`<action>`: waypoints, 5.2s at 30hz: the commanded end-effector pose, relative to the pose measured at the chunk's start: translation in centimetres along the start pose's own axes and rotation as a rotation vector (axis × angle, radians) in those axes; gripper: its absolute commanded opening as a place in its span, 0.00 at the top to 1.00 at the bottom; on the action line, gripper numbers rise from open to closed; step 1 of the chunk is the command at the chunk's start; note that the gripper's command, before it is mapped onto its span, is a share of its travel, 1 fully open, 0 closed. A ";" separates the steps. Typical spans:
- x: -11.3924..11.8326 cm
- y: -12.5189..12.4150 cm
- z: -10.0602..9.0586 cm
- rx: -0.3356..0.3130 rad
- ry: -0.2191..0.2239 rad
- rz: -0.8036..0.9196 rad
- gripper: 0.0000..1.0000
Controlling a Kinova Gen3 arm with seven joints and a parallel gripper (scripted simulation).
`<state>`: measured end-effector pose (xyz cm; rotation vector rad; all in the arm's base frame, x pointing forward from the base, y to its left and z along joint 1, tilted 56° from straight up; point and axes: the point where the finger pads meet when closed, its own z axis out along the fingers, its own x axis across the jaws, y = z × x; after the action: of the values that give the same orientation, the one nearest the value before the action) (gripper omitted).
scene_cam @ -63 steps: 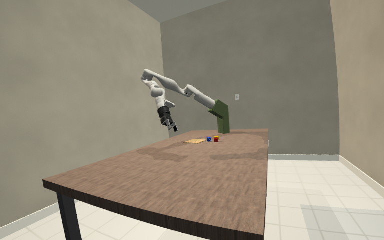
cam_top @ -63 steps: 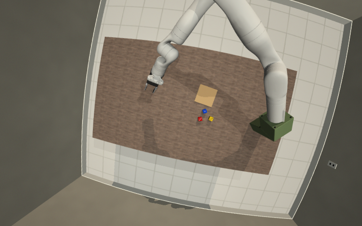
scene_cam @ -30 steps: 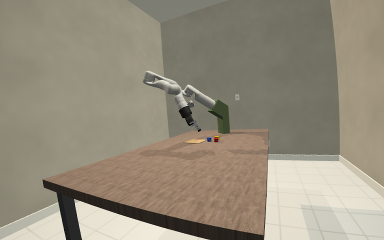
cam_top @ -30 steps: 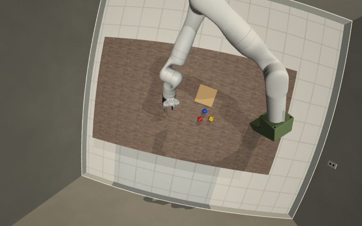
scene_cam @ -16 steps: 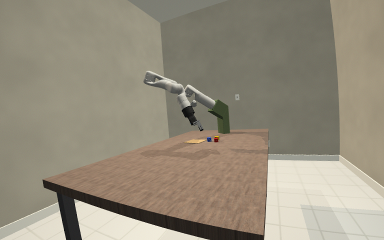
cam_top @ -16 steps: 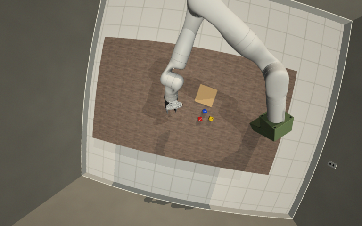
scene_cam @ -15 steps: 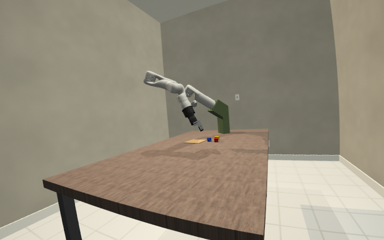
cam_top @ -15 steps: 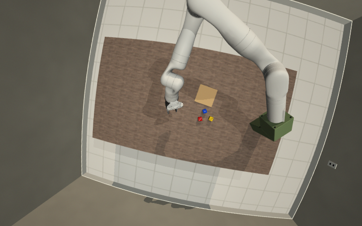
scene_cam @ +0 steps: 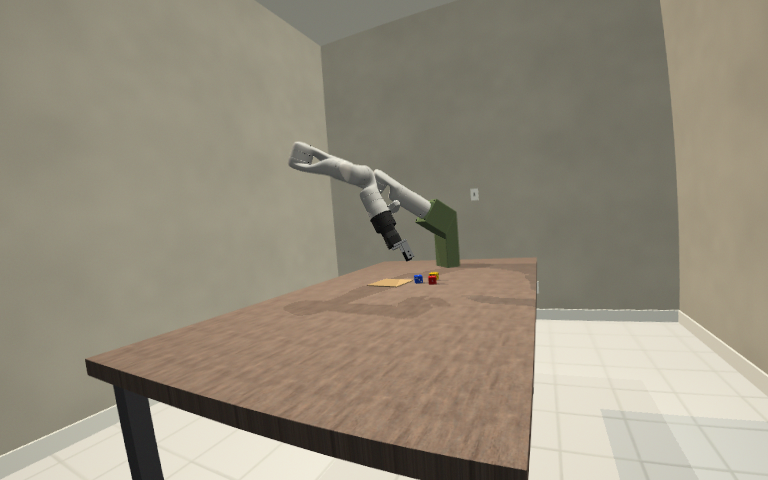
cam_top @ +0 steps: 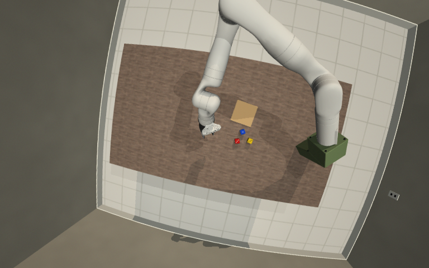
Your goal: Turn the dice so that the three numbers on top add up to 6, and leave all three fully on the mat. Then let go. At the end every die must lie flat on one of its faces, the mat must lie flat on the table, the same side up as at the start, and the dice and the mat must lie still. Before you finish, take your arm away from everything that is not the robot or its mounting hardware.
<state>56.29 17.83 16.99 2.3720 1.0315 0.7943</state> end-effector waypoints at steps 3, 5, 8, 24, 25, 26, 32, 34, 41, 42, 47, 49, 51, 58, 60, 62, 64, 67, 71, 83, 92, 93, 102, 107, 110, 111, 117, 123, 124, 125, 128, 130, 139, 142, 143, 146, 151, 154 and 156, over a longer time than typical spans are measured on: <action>-1.1 -1.2 0.1 -0.005 -0.028 -0.057 0.00; -1.1 -1.2 0.1 -0.005 -0.028 -0.057 0.00; -2.3 -2.2 0.1 -0.011 -0.057 -0.112 0.00; -3.4 -3.0 0.1 -0.018 -0.085 -0.167 0.00; -4.5 -3.8 0.1 -0.025 -0.112 -0.222 0.00; -4.5 -3.8 0.1 -0.025 -0.112 -0.222 0.00; -4.5 -3.8 0.1 -0.025 -0.112 -0.222 0.00; -4.5 -3.8 0.1 -0.025 -0.112 -0.222 0.00; -5.6 -4.5 0.0 -0.033 -0.137 -0.276 0.00; -6.6 -5.1 -0.2 -0.041 -0.162 -0.329 0.00; -6.6 -5.1 -0.2 -0.041 -0.162 -0.329 0.00; -6.6 -5.1 -0.2 -0.041 -0.162 -0.329 0.00; -6.6 -5.1 -0.2 -0.041 -0.162 -0.329 0.00; -7.6 -5.6 -0.3 -0.049 -0.185 -0.381 0.00; -8.5 -6.0 -0.5 -0.057 -0.207 -0.431 0.00; -8.5 -6.0 -0.5 -0.057 -0.207 -0.431 0.00; -8.5 -6.0 -0.5 -0.057 -0.207 -0.431 0.00; -8.5 -6.0 -0.5 -0.057 -0.207 -0.431 0.00; -9.4 -6.3 -0.7 -0.066 -0.227 -0.480 0.00; -10.2 -6.6 -0.9 -0.075 -0.247 -0.528 0.00; -10.9 -6.8 -1.2 -0.084 -0.265 -0.573 0.00; -11.6 -7.0 -1.4 -0.093 -0.283 -0.617 0.00; -11.6 -7.0 -1.4 -0.093 -0.283 -0.617 0.00; -12.2 -7.1 -1.7 -0.102 -0.299 -0.658 0.00; -12.7 -7.2 -1.9 -0.110 -0.314 -0.697 0.00; -12.7 -7.2 -1.9 -0.110 -0.314 -0.697 0.00; -13.2 -7.3 -2.1 -0.119 -0.328 -0.734 0.00; -13.7 -7.3 -2.4 -0.127 -0.340 -0.768 0.00; -13.7 -7.3 -2.4 -0.127 -0.340 -0.768 0.00; -13.7 -7.3 -2.4 -0.127 -0.340 -0.768 0.00; -14.0 -7.3 -2.6 -0.135 -0.352 -0.800 0.00; -14.0 -7.3 -2.6 -0.135 -0.352 -0.800 0.00; -14.7 -7.3 -3.0 -0.150 -0.372 -0.856 0.00; -14.7 -7.3 -3.0 -0.150 -0.372 -0.856 0.00; -14.7 -7.3 -3.0 -0.150 -0.372 -0.856 0.00; -14.9 -7.3 -3.2 -0.156 -0.381 -0.880 0.00; -15.2 -7.2 -3.4 -0.162 -0.388 -0.902 0.00; -15.3 -7.2 -3.5 -0.168 -0.395 -0.921 0.00; -15.3 -7.2 -3.5 -0.168 -0.395 -0.921 0.00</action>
<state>41.85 11.06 10.42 1.5378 1.5699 0.0569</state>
